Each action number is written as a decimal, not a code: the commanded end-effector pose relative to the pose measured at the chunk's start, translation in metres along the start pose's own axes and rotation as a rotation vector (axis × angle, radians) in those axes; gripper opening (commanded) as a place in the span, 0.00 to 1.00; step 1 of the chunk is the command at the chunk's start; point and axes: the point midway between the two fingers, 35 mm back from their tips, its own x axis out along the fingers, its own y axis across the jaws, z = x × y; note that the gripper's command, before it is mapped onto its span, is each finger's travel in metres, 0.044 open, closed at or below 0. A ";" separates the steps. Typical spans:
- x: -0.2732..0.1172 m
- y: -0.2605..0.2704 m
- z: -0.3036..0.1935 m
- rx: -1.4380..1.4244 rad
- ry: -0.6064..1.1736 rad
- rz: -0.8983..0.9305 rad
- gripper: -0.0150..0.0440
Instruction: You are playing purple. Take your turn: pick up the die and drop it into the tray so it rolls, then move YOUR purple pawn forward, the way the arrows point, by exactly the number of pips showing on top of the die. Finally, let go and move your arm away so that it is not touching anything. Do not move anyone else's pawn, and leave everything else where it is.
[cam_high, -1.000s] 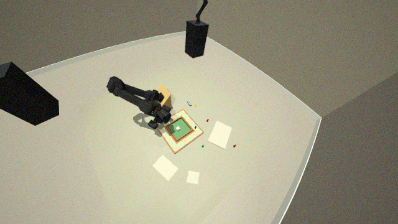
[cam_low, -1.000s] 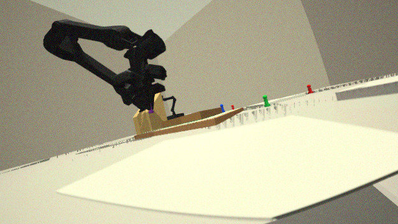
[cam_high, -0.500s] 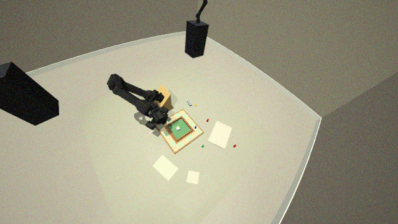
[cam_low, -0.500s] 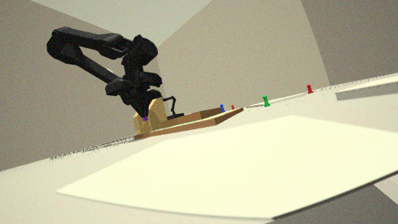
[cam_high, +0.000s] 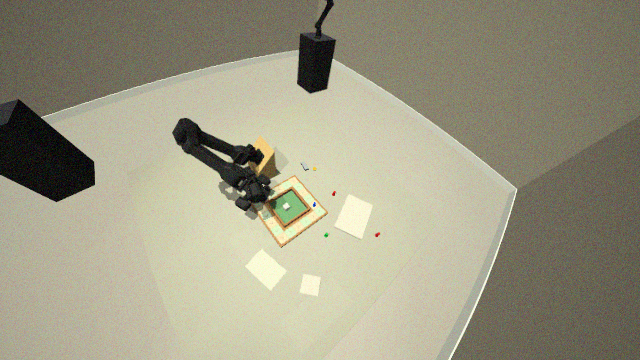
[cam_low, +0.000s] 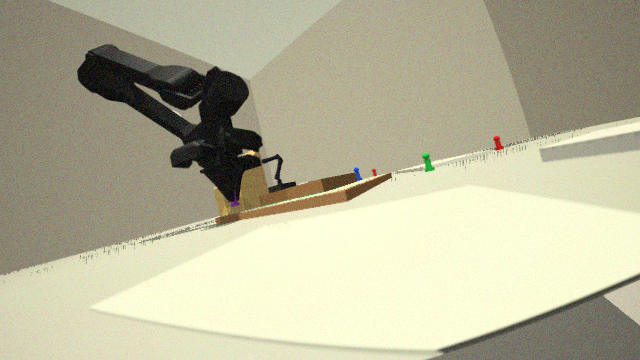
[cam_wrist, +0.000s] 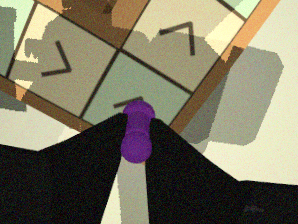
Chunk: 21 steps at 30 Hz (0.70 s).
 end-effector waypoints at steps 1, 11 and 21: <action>0.006 0.002 -0.001 -0.007 0.004 0.006 0.25; 0.011 0.000 0.000 0.002 0.000 -0.002 0.39; -0.014 0.001 0.003 -0.002 -0.001 0.009 0.83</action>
